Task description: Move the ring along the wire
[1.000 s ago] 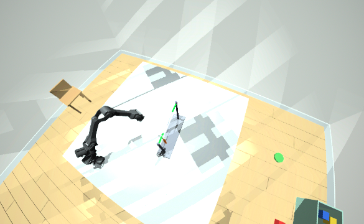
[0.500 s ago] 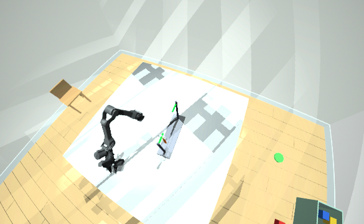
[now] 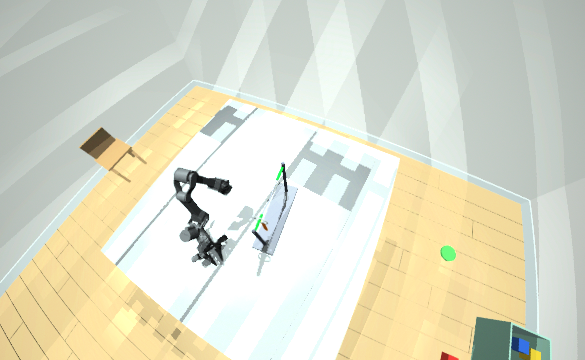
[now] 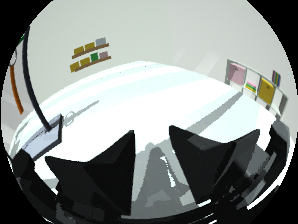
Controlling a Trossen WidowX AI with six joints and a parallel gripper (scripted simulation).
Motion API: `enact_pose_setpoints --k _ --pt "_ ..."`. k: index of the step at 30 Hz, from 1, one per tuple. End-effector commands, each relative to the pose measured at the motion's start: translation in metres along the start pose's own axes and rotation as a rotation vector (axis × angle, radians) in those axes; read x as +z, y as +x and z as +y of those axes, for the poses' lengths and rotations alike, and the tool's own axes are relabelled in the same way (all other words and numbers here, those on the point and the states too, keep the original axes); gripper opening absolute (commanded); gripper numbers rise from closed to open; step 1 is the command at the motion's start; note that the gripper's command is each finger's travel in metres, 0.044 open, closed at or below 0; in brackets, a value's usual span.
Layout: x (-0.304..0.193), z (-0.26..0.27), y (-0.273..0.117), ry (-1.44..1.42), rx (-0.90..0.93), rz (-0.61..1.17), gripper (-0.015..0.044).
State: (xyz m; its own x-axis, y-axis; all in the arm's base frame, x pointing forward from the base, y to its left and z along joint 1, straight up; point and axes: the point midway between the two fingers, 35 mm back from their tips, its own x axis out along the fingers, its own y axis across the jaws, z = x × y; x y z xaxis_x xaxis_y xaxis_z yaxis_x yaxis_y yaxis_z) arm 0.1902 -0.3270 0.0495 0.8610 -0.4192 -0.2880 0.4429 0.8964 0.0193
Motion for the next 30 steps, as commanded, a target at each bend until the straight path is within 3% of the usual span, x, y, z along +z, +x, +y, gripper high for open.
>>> enact_pose_setpoints --k 1,13,30 --pt "0.0 0.058 -0.009 -0.034 0.161 -0.063 0.016" --pt "0.001 0.192 -0.069 -0.14 0.568 -0.2 0.016" --pt "0.022 0.205 -0.054 -0.16 0.573 -0.201 0.016"
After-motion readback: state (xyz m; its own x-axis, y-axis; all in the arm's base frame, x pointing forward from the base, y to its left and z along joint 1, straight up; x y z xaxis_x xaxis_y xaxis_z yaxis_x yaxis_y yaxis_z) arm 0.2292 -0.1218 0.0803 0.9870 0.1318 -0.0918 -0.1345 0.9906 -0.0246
